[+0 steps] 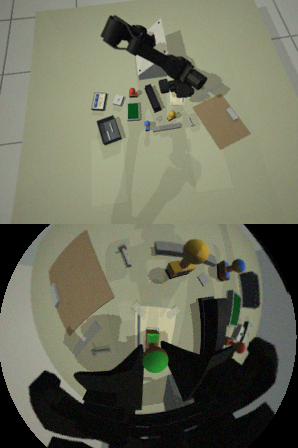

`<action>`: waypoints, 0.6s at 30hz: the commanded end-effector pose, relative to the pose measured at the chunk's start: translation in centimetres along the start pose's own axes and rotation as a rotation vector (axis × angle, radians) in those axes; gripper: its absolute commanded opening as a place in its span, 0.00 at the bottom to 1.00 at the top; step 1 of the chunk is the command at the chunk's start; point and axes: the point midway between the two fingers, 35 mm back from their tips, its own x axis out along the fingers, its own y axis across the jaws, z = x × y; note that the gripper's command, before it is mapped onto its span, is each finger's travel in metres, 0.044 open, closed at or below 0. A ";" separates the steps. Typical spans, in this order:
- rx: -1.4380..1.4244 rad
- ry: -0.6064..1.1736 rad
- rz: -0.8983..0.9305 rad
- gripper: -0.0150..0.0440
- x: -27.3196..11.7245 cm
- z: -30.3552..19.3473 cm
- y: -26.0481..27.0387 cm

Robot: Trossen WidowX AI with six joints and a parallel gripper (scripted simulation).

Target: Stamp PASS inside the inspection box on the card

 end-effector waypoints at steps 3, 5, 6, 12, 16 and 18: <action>-0.006 0.001 -0.005 0.25 0.2 -0.1 -0.1; -0.006 0.001 -0.005 0.25 0.2 -0.1 -0.1; -0.006 0.001 -0.005 0.25 0.3 -0.1 -0.1; -0.006 0.001 -0.005 0.25 0.4 -0.1 -0.1; -0.006 0.001 -0.005 0.25 0.5 -0.1 -0.1; -0.006 0.001 -0.005 0.25 0.5 -0.1 -0.1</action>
